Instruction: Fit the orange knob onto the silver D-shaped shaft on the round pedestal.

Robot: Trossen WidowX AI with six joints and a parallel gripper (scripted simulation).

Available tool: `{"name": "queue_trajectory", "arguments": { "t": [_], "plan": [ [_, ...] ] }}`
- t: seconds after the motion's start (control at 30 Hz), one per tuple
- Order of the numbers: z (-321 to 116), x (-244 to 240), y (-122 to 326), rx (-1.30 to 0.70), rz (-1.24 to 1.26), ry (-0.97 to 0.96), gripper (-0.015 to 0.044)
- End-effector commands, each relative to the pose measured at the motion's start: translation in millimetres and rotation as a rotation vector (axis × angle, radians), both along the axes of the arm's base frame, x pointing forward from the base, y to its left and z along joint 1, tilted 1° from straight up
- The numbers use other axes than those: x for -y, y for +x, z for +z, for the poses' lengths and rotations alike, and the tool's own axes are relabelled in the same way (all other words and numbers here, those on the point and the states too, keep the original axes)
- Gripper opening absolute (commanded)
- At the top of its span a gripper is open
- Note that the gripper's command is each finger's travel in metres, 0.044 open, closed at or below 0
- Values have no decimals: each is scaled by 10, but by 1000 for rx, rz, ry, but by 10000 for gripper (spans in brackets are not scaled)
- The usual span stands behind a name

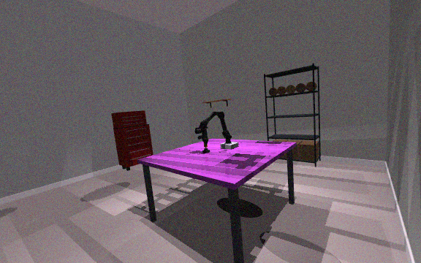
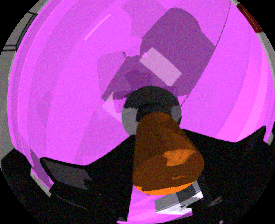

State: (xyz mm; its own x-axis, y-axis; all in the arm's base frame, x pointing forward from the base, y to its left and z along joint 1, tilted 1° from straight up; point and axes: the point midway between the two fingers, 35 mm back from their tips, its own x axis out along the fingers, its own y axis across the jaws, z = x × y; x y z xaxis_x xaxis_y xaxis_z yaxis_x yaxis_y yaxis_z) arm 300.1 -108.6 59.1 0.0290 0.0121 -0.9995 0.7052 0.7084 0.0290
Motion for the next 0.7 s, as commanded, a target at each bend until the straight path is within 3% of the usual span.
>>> {"name": "queue_trajectory", "arguments": {
  "t": [0.0, 0.47, 0.67],
  "plan": [
    [-12, 3, 8, 2, 4, -2, 0],
    [37, 1, -2, 2, 4, -2, 0],
    [44, 6, 9, 4, 173, -7, 0]
  ]
}}
